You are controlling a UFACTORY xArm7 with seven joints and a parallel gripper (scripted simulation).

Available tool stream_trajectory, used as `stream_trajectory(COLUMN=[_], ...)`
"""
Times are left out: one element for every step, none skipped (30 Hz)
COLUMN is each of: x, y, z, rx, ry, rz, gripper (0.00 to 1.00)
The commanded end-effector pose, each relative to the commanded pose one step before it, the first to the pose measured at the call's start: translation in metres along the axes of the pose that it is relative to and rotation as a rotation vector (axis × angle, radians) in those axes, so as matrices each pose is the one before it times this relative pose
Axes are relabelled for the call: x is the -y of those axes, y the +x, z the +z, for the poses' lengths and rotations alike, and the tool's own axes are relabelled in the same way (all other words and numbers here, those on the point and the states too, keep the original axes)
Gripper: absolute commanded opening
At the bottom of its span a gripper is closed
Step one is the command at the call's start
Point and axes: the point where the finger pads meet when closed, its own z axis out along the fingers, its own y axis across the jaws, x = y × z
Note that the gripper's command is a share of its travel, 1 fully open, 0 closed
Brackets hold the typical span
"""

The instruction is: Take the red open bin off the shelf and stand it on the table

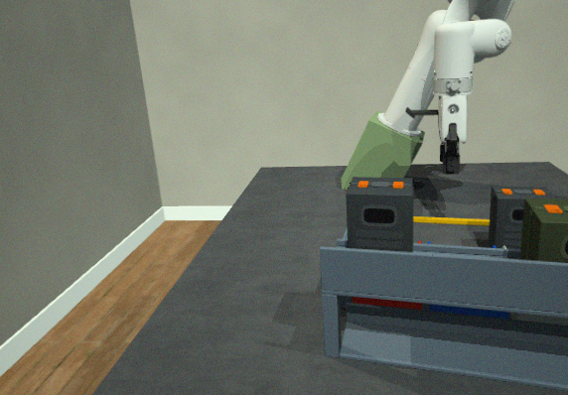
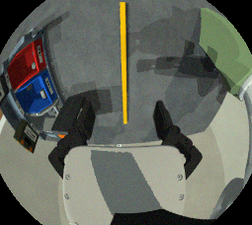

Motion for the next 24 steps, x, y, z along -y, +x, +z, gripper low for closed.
stream_trajectory(x=[0.00117,0.00000,0.00000,0.00000,0.00898,0.00896,0.00896,0.00896,0.00896,0.00000,0.00000,0.00000,0.00000,0.00000,0.00000,0.00000,0.00000,0.00000,0.00000,0.00000,0.00000,0.00782,0.00897,0.00897], y=[-0.00006,0.00000,0.00000,0.00000,0.00443,0.00443,0.00443,0.00443,0.00443,0.00000,0.00000,0.00000,0.00000,0.00000,0.00000,0.00000,0.00000,0.00000,0.00000,0.00000,0.00000,0.00417,0.00443,0.00443], z=[-0.00051,0.00000,0.00000,0.00000,0.00006,0.00011,0.00010,0.00010,0.00010,0.00000,0.00000,0.00000,0.00000,0.00000,0.00000,0.00000,0.00000,0.00000,0.00000,0.00000,0.00000,-0.00024,0.00011,0.00012], rx=[0.00031,0.00000,0.00000,0.00000,0.00000,0.00002,0.00002,0.00002,0.00002,0.00000,0.00000,0.00000,0.00000,0.00000,0.00000,0.00000,0.00000,0.00000,0.00000,0.00000,0.00000,-0.00074,0.00011,0.00011], ry=[0.00294,0.00000,0.00000,0.00000,-0.00002,-0.00004,-0.00004,-0.00004,-0.00004,0.00000,0.00000,0.00000,0.00000,0.00000,0.00000,0.00000,0.00000,0.00000,0.00000,0.00000,0.00000,0.00001,0.00010,0.00010], rz=[0.00015,0.00000,0.00000,0.00000,-0.00001,-0.00002,-0.00002,-0.00002,-0.00002,0.00000,0.00000,0.00000,0.00000,0.00000,0.00000,0.00000,0.00000,0.00000,0.00000,0.00000,0.00000,-0.00007,0.00005,0.00005], gripper=[1.00,1.00,1.00,1.00,1.00,1.00,1.00,1.00,1.00,1.00,1.00,1.00,1.00,1.00,1.00,1.00,1.00,1.00,1.00,1.00,1.00,1.00,1.00,1.00])
